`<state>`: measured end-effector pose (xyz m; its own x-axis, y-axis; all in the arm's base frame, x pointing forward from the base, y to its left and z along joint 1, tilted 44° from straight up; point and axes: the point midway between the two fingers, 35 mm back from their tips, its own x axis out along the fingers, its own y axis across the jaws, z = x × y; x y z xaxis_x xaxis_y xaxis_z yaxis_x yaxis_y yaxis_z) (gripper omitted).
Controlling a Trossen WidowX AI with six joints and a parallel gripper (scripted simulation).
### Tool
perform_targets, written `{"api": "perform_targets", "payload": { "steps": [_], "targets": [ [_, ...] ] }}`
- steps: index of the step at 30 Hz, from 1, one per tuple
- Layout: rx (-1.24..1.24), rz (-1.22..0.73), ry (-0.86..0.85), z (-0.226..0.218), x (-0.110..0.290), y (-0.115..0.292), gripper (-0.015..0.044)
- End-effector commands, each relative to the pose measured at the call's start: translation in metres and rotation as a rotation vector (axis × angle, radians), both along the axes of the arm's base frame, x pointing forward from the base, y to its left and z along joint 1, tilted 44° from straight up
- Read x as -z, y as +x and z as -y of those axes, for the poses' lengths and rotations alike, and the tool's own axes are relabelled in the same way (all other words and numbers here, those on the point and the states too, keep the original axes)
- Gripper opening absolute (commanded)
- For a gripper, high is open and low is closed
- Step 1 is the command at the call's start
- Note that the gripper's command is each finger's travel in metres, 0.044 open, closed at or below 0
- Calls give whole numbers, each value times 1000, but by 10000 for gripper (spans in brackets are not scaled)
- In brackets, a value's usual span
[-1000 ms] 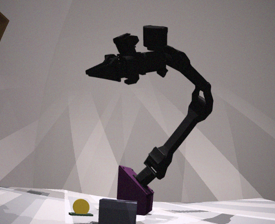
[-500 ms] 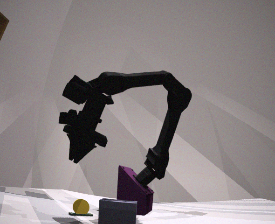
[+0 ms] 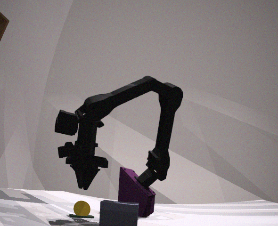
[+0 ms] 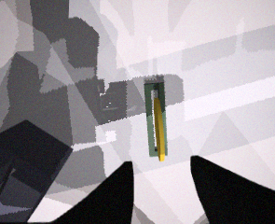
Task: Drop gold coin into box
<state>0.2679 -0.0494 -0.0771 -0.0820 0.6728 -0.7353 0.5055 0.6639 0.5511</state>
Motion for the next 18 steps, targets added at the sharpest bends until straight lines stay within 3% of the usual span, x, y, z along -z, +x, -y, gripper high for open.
{"api": "perform_targets", "payload": {
  "steps": [1,18],
  "targets": [
    [8,-12,9,-4,6,-3,161],
    [9,-12,9,-22,27,-6,161]
  ]
}}
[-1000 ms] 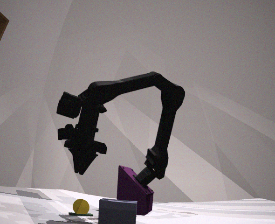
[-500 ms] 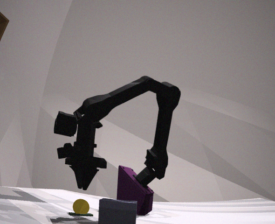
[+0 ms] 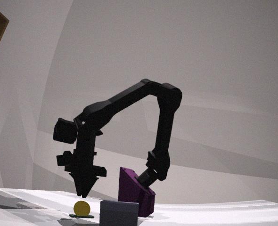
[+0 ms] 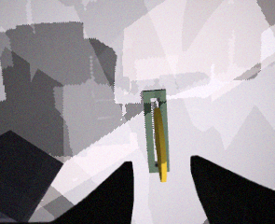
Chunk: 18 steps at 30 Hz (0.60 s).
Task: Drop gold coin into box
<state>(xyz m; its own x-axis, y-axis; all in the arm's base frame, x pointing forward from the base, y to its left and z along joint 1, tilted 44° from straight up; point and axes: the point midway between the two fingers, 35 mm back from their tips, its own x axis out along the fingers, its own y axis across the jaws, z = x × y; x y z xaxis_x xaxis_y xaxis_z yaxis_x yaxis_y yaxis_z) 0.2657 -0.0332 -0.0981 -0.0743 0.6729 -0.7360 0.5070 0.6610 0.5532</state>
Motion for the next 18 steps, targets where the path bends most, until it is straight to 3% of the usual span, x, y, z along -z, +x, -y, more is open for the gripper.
{"api": "perform_targets", "payload": {
  "steps": [1,18],
  "targets": [
    [2,-16,10,-7,7,-4,161],
    [3,-16,11,-26,27,-6,161]
  ]
}}
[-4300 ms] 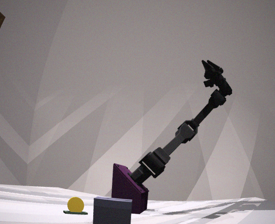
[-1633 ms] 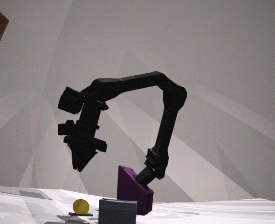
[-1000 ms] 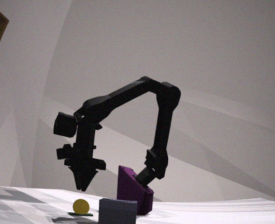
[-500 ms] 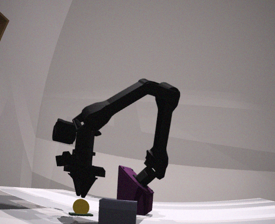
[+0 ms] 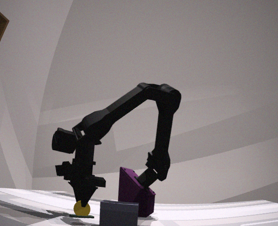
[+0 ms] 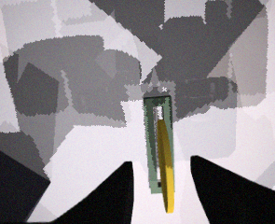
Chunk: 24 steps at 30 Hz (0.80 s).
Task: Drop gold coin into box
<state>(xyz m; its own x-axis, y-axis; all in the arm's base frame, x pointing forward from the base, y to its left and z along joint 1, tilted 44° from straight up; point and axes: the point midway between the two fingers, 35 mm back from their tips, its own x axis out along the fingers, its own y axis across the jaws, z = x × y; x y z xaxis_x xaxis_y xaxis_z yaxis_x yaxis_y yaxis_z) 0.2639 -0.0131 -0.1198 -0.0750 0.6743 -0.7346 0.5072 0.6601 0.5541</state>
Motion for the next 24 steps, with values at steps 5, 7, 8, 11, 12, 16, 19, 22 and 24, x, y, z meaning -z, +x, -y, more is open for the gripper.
{"api": "perform_targets", "payload": {
  "steps": [5,7,8,11,12,16,19,22,24],
  "targets": [
    [3,-16,10,-11,11,-5,161],
    [3,-16,10,-13,13,-6,161],
    [3,-16,10,-14,15,-6,161],
    [3,-16,11,-18,18,-7,161],
    [2,-16,11,-19,19,-7,161],
    [2,-16,12,-20,20,-8,134],
    [2,-16,12,-20,20,-8,56],
    [2,-16,12,-20,20,-8,16],
    [2,-16,12,-20,20,-8,3]
  ]
}}
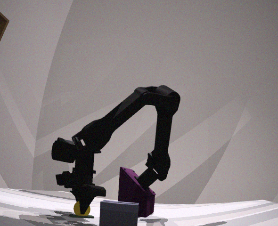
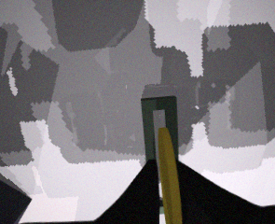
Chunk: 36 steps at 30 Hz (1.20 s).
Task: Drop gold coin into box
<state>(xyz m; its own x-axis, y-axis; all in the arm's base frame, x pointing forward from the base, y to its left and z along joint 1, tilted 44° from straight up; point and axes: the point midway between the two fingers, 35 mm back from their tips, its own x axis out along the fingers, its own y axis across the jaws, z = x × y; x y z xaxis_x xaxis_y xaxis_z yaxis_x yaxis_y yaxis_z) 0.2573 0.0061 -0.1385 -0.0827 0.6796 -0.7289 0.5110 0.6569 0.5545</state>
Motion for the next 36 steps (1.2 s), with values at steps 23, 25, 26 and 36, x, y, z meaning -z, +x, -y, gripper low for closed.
{"api": "perform_targets", "payload": {
  "steps": [23,25,26,36],
  "targets": [
    [10,25,-24,21,-9,7,0],
    [10,23,-23,24,-12,8,0],
    [10,22,-23,25,-14,8,0],
    [8,11,-17,41,-33,9,0]
  ]
}}
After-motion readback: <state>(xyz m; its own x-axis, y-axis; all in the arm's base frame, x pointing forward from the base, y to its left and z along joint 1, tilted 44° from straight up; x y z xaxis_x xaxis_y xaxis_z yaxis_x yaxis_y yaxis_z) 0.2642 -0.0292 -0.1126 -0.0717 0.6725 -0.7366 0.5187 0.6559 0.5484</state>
